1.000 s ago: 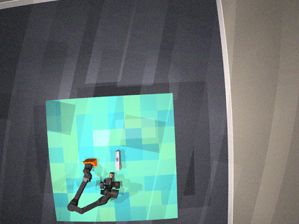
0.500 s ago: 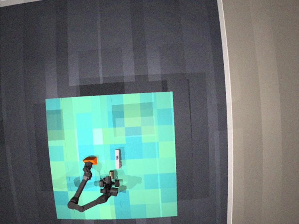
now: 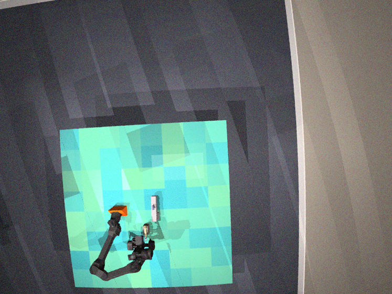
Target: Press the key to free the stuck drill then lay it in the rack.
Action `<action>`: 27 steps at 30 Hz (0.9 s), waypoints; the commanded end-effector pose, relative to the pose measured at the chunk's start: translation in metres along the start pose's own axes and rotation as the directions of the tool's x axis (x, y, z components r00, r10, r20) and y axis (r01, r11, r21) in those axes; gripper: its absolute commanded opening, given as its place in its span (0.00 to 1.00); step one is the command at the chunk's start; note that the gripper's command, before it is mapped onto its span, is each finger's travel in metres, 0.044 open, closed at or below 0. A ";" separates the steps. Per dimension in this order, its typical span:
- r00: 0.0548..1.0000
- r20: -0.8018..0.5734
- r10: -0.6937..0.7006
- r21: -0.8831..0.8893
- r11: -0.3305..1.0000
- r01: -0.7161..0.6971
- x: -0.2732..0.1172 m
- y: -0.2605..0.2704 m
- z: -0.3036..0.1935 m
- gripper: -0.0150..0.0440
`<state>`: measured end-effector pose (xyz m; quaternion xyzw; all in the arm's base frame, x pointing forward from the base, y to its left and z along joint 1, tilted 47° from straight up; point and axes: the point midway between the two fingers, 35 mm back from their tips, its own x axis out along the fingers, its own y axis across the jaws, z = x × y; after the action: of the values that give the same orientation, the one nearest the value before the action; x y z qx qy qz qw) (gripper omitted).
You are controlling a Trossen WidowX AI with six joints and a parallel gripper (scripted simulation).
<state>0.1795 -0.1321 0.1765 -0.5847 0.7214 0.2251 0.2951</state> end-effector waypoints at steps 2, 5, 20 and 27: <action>1.000 -0.001 -0.001 0.004 1.000 0.001 -0.015 -0.002 -0.001 1.00; 1.000 0.016 -0.014 0.077 0.997 0.012 -0.003 -0.010 -0.008 1.00; 0.980 -0.097 -0.175 0.730 0.656 0.190 0.036 -0.067 -0.163 1.00; 0.936 -0.312 -0.162 0.846 0.400 0.352 0.044 -0.043 -0.270 1.00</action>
<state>0.1955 -0.3204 0.3046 -0.4715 0.6751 -0.2087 0.5276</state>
